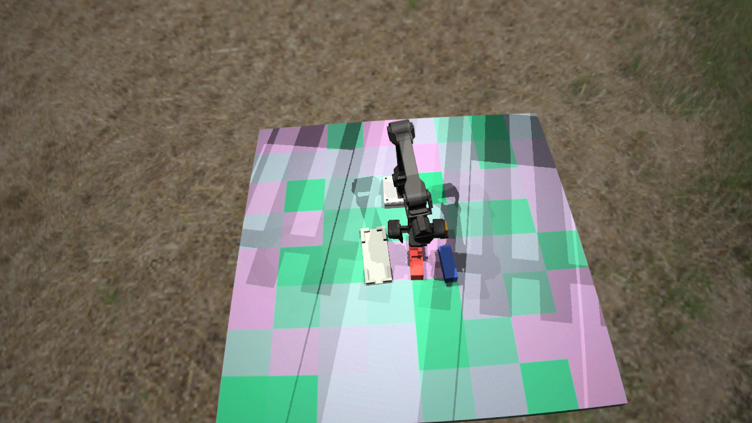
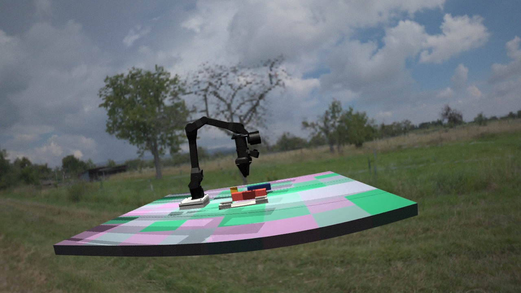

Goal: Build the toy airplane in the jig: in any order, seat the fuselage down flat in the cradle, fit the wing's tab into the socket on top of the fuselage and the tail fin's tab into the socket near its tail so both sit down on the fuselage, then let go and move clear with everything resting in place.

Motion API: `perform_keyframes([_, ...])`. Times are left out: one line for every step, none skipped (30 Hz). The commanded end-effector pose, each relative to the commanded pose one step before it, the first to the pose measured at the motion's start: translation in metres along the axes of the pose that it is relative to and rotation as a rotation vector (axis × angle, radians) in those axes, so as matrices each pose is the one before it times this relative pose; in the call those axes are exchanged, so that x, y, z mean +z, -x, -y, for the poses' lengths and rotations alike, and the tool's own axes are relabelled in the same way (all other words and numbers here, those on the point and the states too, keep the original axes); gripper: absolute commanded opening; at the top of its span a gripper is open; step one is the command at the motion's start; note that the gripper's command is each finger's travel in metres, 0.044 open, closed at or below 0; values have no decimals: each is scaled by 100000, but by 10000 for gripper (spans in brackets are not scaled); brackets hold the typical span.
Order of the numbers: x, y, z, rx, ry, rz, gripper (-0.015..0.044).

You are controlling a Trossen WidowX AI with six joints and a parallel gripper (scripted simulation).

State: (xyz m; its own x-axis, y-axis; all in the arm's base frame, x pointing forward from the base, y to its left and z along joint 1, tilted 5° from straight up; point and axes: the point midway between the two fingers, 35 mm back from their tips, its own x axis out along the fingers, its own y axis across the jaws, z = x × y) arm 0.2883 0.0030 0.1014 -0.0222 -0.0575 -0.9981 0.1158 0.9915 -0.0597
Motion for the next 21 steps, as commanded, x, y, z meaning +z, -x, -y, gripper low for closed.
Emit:
perform_keyframes([-224, -2858, -184, 411, 1359, -852, 440])
perform_keyframes([-58, -1081, 9, -7, 0, -8, 440])
perform_keyframes([-57, -643, 9, -5, 0, -7, 440])
perform_keyframes([-23, -213, 3, -2, 0, -3, 440])
perform_keyframes([0, 0, 0, 0, 0, 0, 440])
perform_keyframes([0, 0, 0, 0, 0, 0, 440])
perform_keyframes([0, 0, 0, 0, 0, 0, 440])
perform_keyframes([3, -121, 0, -1, 0, 0, 440])
perform_keyframes([6, -362, -1, -2, 0, -1, 440])
perform_keyframes([-1, -541, 0, -3, 0, -2, 440])
perform_keyframes([-7, -359, 1, -2, 0, -2, 440])
perform_keyframes([-4, -119, 1, -1, 0, -1, 440])
perform_keyframes([0, 0, 0, 0, 0, 0, 440])
perform_keyframes([0, 0, 0, 0, 0, 0, 440])
perform_keyframes([2, -27, 0, 0, 0, 0, 440])
perform_keyframes([7, -81, -1, 0, 0, 0, 440])
perform_keyframes([11, -135, -2, -1, 0, 1, 440])
perform_keyframes([13, -164, -2, -1, 0, 1, 440])
perform_keyframes([12, -164, -2, -1, 0, 0, 440])
perform_keyframes([11, -164, -1, -1, 0, 0, 440])
perform_keyframes([10, -163, -1, -1, 0, 0, 440])
